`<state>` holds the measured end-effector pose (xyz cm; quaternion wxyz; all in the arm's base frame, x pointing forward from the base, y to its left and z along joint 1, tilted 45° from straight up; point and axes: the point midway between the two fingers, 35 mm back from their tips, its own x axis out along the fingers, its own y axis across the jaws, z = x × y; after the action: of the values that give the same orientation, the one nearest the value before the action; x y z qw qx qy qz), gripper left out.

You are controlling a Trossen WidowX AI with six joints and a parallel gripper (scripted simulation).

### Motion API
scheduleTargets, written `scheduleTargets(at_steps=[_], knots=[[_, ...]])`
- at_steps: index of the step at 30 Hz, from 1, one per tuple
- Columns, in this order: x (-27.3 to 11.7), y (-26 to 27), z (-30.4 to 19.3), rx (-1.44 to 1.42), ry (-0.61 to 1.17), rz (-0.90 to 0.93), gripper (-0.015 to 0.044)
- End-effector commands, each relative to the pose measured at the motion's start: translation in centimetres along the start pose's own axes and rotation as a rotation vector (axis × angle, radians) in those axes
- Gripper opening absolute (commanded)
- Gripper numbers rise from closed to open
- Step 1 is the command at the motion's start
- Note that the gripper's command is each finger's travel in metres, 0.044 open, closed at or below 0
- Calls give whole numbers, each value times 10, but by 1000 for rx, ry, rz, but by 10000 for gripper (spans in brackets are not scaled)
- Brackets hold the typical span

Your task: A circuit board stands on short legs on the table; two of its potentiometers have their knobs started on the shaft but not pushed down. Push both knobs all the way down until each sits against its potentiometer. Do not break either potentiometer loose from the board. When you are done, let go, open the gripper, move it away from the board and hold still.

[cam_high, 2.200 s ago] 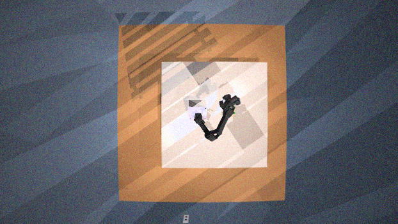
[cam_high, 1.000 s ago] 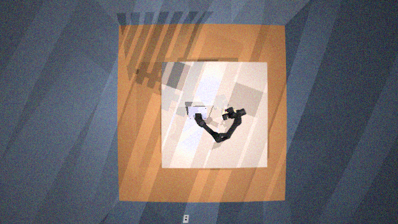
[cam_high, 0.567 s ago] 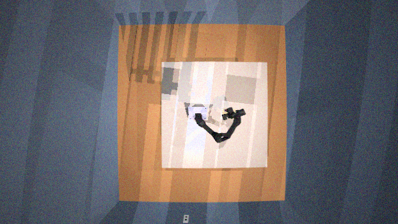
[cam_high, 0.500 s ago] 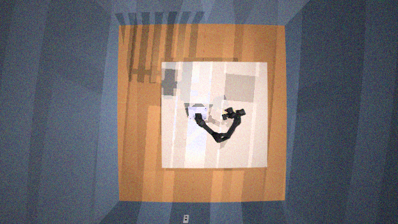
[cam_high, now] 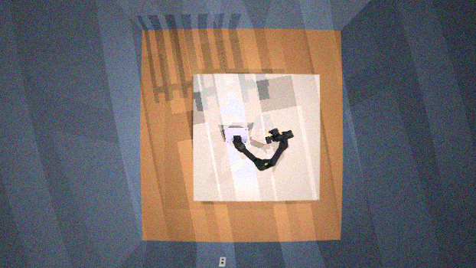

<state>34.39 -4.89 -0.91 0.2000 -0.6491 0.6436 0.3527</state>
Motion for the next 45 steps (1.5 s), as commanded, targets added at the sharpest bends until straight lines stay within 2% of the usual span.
scheduleTargets(at_steps=[1, 45], knots=[[1, 0, 0, -4, 3, -1, 0], [17, 0, -1, -4, 4, -1, 0]])
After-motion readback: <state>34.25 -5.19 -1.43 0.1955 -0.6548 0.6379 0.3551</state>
